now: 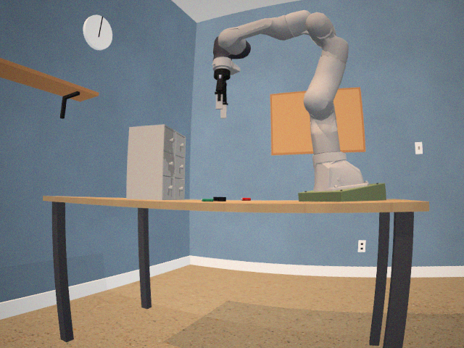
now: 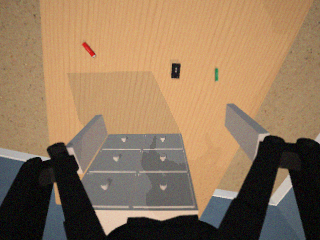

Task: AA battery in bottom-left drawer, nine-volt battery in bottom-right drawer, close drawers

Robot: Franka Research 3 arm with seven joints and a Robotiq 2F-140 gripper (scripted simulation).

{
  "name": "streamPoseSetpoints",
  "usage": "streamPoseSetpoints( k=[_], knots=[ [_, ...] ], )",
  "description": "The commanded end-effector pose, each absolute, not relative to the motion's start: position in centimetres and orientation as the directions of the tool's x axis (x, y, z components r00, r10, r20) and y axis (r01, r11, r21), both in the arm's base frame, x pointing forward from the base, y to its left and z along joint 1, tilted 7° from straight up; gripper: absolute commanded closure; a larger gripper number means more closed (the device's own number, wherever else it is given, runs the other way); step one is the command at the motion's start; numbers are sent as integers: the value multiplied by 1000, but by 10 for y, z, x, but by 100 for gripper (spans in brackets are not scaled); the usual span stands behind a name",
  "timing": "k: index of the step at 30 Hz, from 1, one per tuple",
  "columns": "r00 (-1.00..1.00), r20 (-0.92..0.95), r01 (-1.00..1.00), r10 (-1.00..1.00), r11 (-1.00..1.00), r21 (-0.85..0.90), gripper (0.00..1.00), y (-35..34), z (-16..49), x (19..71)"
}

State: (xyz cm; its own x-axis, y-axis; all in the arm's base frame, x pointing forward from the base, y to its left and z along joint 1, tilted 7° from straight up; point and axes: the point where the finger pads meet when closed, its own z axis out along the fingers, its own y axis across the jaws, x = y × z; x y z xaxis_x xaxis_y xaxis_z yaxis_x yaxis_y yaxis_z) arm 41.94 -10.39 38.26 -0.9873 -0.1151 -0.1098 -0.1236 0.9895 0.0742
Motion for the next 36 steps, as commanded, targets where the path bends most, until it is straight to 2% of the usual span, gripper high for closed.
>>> streamPoseSetpoints(
  k=[1,4,5,8,9,12,13,17,18,21,22,25,31,35,36],
  knots=[
    [-915,-129,-390,-383,920,32,0,-106,377,425],
    [-911,-130,-397,-391,917,31,0,-106,377,425],
    [-867,-132,-487,-481,873,18,0,-106,372,427],
    [-863,-133,-493,-487,870,17,0,-106,372,427],
    [-809,-134,-578,-572,816,4,0,-106,368,429],
    [-801,-134,-589,-583,808,1,0,-106,368,429],
    [-741,-133,-663,-659,748,-11,0,-106,363,431],
    [-725,-133,-680,-676,733,-14,0,-106,363,431],
    [-646,-131,-756,-752,654,-28,0,-105,357,434],
    [-635,-131,-765,-761,643,-31,0,-105,357,434],
    [-558,-127,-823,-820,567,-42,0,-105,352,436],
    [-533,-126,-839,-837,541,-47,0,-105,352,436],
    [-322,-112,-941,-940,331,-74,0,-104,341,440],
    [-300,-110,-948,-948,309,-78,0,-104,341,440],
    [-192,-100,-975,-976,201,-89,0,-104,336,442]
  ],
)
